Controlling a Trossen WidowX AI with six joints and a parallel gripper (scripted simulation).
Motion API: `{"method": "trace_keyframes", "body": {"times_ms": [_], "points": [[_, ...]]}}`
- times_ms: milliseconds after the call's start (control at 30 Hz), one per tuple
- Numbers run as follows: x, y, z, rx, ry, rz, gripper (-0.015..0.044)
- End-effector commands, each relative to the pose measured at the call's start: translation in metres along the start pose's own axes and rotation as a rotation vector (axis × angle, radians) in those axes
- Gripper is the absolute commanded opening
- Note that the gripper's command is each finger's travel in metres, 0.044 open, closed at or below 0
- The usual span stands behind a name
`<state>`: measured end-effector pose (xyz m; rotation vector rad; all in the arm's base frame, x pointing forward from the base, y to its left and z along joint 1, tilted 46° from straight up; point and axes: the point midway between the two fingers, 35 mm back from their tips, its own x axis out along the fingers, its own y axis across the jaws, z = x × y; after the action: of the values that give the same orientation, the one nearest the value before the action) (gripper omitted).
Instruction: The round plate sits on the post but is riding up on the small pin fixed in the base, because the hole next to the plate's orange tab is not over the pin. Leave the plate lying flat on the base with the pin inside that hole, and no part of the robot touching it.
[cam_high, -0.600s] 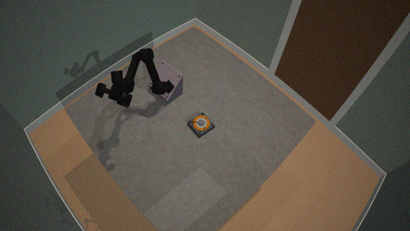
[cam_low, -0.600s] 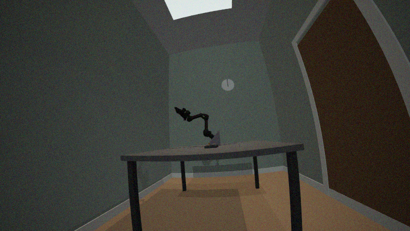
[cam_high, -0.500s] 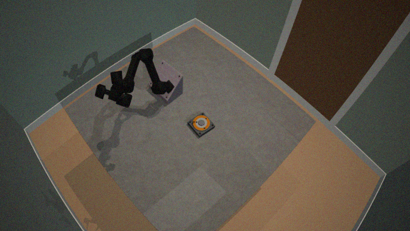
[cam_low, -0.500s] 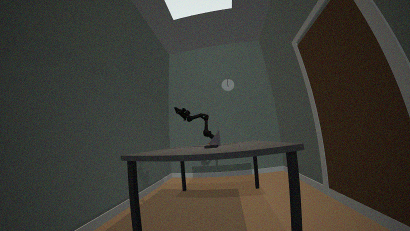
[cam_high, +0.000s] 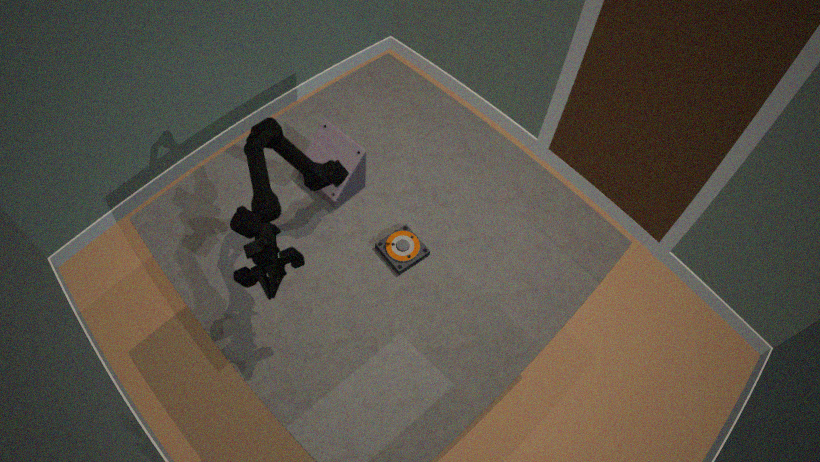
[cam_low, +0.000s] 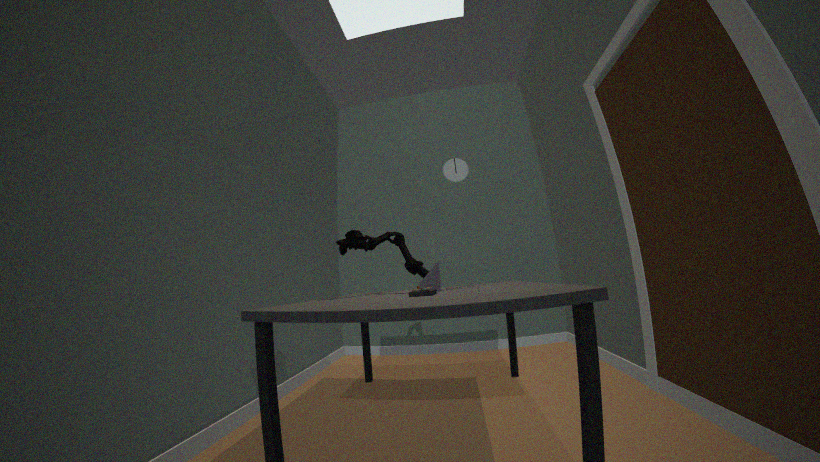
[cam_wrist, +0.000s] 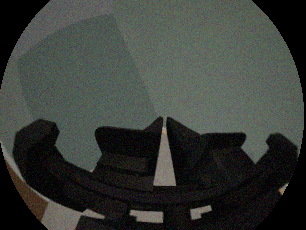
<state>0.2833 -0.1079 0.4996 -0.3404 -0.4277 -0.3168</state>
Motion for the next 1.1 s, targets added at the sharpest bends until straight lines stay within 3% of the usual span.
{"method": "trace_keyframes", "body": {"times_ms": [0,233,467,700,800,933,1067], "points": [[0.016,0.030,-0.064,0.108,0.223,0.033,0.0000],[0.009,0.099,-0.164,0.170,0.605,0.108,0.0000],[-0.044,0.175,-0.250,0.119,1.009,0.191,0.0000],[-0.150,0.228,-0.322,-0.190,1.494,0.166,0.0000],[-0.173,0.232,-0.329,-0.307,1.567,0.154,0.0000],[-0.225,0.232,-0.333,-0.695,1.661,0.121,0.0000],[-0.233,0.231,-0.332,-0.763,1.661,0.118,0.0000]]}}
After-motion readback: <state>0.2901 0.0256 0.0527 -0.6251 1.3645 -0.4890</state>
